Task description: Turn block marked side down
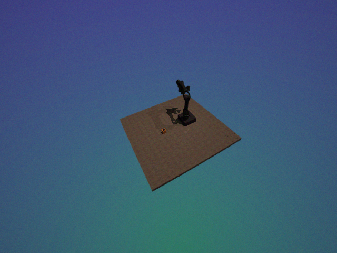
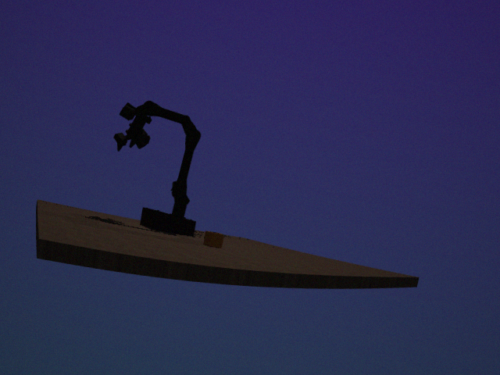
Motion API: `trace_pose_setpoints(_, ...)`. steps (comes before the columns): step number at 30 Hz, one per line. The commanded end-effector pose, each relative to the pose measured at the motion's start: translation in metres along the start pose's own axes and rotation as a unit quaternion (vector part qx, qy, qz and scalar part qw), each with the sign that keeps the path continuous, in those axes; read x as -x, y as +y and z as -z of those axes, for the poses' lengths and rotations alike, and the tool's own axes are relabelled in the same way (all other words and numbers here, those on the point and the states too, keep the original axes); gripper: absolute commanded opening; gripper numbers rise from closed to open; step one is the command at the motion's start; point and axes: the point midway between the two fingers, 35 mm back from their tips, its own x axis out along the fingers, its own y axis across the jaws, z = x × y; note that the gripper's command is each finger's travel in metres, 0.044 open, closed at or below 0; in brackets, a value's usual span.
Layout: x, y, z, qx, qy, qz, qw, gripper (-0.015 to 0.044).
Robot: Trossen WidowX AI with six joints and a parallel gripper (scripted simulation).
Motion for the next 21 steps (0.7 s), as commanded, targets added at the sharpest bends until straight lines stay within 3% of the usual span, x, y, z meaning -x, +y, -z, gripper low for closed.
trace_pose_setpoints(1,0.001,-0.002,-0.001,0.001,0.0,0.003,1.0,0.0426)
trace_pose_setpoints(11,0.052,-0.102,-0.04,-0.055,-0.011,0.132,0.99,0.044)
trace_pose_setpoints(21,0.145,-0.208,-0.152,-0.165,-0.123,0.257,0.944,0.044)
